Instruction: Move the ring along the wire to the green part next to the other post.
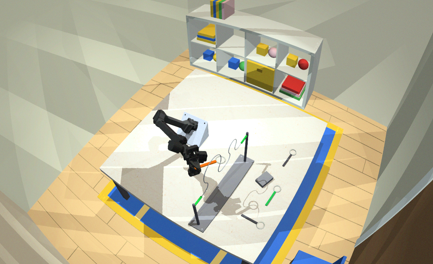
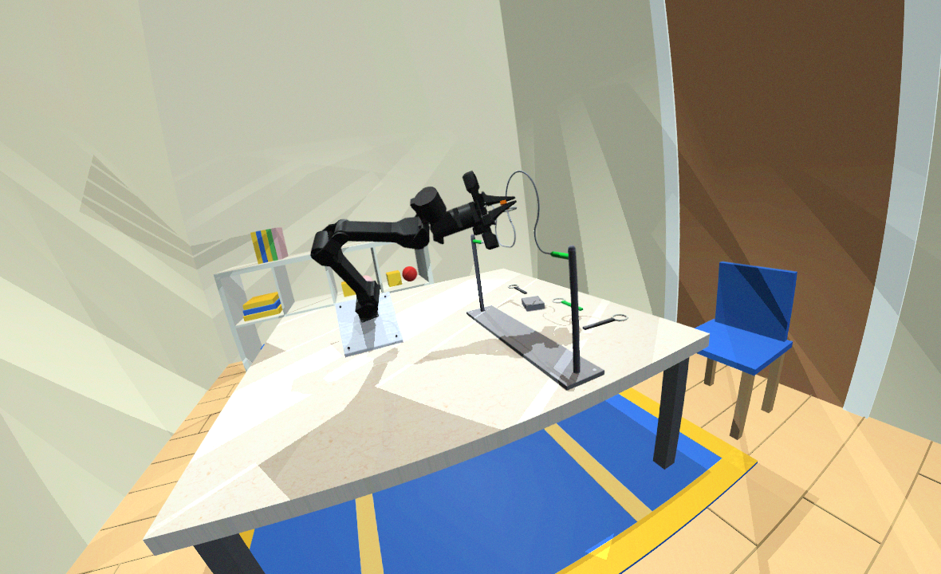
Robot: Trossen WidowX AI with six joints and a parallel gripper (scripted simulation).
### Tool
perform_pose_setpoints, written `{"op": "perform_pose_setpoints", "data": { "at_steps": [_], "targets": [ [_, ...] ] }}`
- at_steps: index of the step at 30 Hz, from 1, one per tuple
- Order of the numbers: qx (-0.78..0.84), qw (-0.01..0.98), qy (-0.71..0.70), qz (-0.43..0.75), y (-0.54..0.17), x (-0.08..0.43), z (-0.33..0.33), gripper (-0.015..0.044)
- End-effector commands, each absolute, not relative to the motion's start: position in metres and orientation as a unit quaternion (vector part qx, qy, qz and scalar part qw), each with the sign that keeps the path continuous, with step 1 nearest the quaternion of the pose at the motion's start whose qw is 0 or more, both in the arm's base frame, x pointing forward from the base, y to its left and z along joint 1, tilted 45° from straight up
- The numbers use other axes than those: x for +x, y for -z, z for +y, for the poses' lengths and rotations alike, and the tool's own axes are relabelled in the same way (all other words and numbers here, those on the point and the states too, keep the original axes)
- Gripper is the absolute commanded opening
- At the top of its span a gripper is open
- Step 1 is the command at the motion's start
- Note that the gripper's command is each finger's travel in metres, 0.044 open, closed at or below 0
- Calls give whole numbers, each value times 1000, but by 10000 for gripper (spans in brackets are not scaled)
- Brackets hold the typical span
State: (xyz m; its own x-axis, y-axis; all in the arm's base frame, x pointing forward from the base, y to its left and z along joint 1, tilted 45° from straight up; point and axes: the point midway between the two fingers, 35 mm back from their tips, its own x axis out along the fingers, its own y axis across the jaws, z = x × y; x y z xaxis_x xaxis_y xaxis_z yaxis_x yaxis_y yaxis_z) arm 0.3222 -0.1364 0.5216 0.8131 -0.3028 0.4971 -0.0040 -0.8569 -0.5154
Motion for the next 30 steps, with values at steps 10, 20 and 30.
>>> {"op": "perform_pose_setpoints", "data": {
  "at_steps": [10, 20, 30],
  "targets": [
    [-939, 178, 288, 64, -523, 324, -132, -150],
    [-950, 122, 284, 51, -524, 324, -129, -150],
    [-955, 83, 281, 41, -524, 324, -130, -150]
  ]
}}
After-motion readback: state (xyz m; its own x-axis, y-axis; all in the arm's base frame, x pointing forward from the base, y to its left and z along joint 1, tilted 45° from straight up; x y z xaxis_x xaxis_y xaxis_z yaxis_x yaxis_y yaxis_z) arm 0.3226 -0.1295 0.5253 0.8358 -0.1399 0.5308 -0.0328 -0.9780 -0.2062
